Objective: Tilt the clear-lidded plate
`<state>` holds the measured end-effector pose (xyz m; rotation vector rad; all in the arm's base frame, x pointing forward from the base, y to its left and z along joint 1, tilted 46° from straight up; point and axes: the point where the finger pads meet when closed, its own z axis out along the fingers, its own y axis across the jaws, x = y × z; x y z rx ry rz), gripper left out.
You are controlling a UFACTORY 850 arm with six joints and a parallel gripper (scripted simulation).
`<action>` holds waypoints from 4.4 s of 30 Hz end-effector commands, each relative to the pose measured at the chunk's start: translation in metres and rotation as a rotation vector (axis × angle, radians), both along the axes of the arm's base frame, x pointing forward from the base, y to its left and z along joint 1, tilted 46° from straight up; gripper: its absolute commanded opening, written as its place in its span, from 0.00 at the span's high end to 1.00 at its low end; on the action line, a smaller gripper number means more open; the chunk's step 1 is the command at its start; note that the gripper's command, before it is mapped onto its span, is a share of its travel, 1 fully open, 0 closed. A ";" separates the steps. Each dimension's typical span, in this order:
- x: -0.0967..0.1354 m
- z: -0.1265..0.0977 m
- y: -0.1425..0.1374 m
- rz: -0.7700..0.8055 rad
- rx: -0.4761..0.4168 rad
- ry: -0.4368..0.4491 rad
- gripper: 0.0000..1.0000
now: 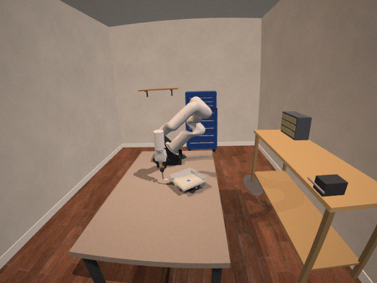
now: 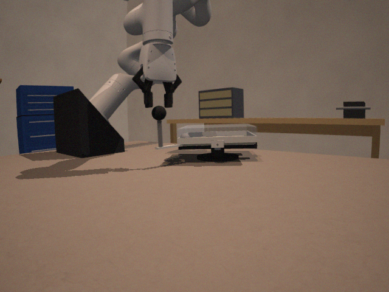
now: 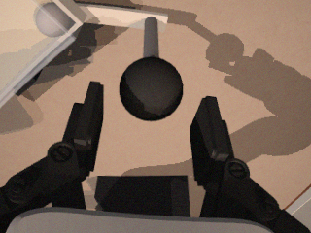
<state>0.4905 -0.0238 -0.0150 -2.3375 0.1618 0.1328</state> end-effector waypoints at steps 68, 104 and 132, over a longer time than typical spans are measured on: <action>-0.001 -0.024 0.024 -0.001 -0.001 -0.001 0.39; -0.001 -0.024 0.024 -0.001 -0.001 -0.001 1.00; 0.000 -0.016 0.021 -0.001 -0.001 -0.001 1.00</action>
